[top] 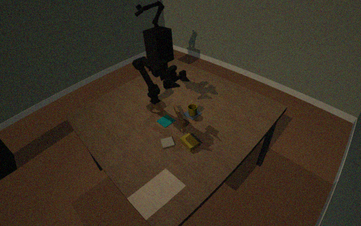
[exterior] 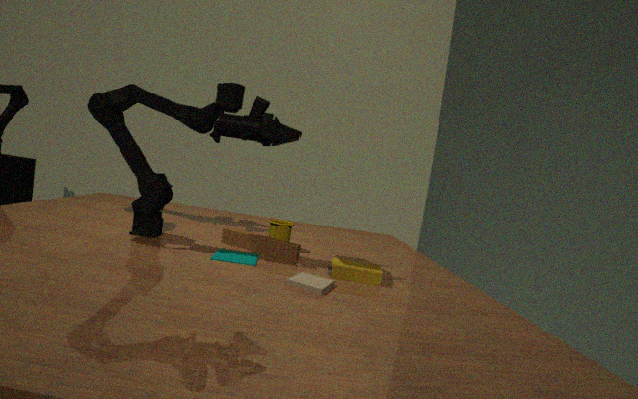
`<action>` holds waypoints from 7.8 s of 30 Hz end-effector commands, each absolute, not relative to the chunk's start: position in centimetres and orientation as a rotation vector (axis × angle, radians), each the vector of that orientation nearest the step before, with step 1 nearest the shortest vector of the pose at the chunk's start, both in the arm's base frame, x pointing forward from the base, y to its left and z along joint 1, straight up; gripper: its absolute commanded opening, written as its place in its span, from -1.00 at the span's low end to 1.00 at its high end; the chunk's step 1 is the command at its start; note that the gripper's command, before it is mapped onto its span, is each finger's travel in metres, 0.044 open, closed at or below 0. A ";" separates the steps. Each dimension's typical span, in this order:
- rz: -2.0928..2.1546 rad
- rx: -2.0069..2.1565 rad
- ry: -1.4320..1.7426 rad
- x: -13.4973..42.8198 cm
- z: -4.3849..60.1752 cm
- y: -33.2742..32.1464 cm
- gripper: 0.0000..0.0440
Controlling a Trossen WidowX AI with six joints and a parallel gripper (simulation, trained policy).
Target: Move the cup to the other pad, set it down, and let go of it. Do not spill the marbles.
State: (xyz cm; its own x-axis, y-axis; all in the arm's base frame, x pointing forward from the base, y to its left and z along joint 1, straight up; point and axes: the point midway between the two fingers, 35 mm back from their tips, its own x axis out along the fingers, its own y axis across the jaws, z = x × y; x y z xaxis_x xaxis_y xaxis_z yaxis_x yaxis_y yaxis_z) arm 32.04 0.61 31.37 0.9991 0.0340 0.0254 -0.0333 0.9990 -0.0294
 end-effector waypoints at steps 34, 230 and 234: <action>0.049 0.210 0.225 34.6 33.4 2.8 -0.29; -0.904 0.826 1.268 30.3 15.2 -4.0 -1.00; -0.917 0.846 1.244 30.1 15.0 -5.0 -1.00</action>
